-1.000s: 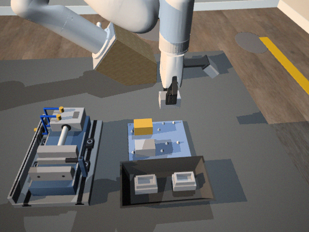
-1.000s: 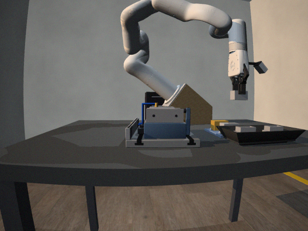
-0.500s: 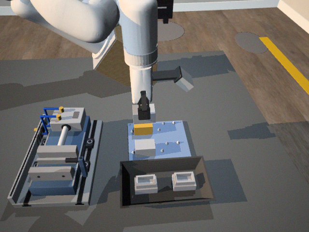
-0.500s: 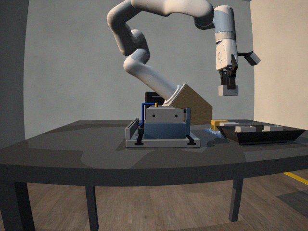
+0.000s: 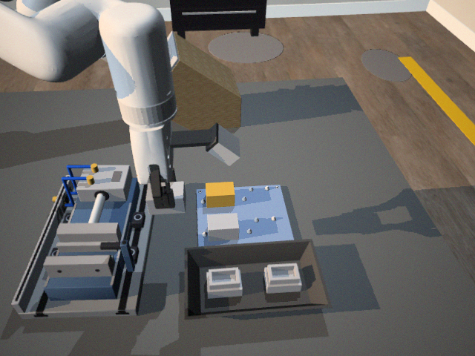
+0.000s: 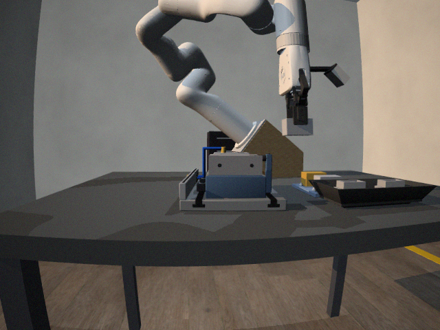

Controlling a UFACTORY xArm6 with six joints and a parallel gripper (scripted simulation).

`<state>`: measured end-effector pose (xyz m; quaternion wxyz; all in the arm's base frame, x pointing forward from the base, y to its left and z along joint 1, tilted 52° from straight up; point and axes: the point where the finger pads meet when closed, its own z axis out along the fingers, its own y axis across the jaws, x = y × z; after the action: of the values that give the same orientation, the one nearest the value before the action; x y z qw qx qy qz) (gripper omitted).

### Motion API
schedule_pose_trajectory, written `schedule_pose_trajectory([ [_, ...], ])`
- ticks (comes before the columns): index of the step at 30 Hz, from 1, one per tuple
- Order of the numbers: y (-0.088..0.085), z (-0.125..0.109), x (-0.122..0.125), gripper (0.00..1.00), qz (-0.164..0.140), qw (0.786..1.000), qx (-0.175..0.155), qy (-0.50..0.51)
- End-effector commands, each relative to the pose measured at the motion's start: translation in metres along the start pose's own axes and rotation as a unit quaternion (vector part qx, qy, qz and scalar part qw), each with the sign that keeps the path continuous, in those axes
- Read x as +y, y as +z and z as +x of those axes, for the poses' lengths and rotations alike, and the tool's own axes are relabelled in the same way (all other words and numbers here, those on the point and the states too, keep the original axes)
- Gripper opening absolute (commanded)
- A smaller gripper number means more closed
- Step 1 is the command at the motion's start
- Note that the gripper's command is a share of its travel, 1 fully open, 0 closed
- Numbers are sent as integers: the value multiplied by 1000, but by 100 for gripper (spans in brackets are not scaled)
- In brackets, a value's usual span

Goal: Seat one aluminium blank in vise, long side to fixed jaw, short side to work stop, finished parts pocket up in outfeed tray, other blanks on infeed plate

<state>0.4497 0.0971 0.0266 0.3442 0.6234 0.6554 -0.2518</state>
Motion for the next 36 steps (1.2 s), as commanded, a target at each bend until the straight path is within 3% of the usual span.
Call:
schedule_pose_trajectory([
  [1, -1, -39, 17, 0, -2, 1000, 0, 5],
  [12, 5, -121, 35, 0, -2, 1000, -10, 17],
  [14, 5, -121, 35, 0, -2, 1000, -10, 17],
  [16, 7, -145, 38, 0, -1, 1000, -15, 20],
  [36, 7, -148, 38, 0, -1, 1000, -15, 21],
])
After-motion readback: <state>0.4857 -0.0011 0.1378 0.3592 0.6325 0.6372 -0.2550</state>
